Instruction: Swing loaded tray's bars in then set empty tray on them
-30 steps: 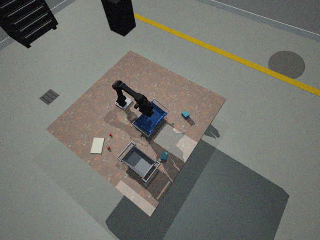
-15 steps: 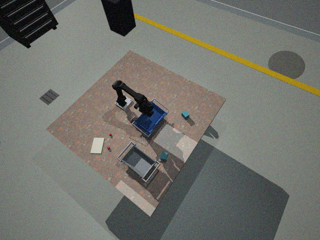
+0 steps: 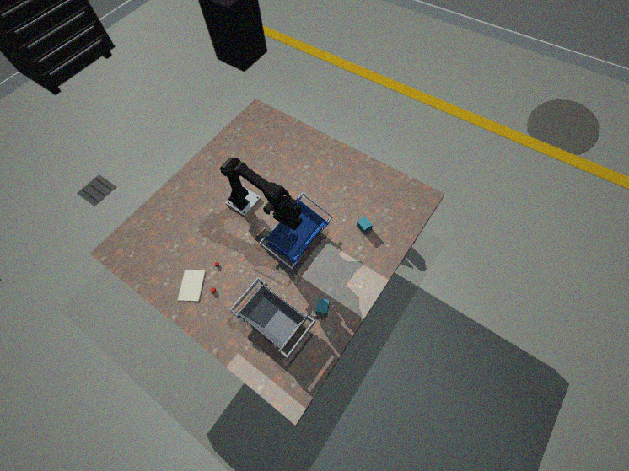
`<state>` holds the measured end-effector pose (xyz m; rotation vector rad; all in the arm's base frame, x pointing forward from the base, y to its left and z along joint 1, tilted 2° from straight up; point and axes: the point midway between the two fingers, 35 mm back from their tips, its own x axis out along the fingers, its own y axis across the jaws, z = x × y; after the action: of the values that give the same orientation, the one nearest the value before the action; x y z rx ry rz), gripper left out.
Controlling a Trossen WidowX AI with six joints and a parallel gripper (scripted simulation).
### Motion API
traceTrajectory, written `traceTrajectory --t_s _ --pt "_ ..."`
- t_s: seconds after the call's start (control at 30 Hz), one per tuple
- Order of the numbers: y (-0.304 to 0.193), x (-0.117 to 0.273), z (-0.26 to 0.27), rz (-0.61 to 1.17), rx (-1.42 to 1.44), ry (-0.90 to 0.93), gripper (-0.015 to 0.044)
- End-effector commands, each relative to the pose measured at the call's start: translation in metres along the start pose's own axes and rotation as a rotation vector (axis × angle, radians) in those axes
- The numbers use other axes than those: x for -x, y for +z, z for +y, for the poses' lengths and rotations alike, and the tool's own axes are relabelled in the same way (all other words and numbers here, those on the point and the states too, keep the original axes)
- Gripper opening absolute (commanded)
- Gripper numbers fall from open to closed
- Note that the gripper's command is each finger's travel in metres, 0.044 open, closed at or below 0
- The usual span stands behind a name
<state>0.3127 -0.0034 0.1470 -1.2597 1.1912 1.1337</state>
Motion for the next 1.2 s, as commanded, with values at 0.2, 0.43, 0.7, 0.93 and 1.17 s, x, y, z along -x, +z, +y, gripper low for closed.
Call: traceTrajectory --t_s 0.2,0.43,0.7,0.93,1.17 --pt "0.001 -0.005 0.006 -0.002 0.002 0.027 0.0000" --pt "0.000 0.000 0.000 0.000 0.000 0.001 0.0000" --pt "0.002 -0.009 0.007 -0.001 0.002 0.020 0.0000" --pt "0.003 -0.013 0.010 -0.002 0.002 0.028 0.0000" --pt "0.003 -0.013 0.010 -0.002 0.002 0.028 0.0000"
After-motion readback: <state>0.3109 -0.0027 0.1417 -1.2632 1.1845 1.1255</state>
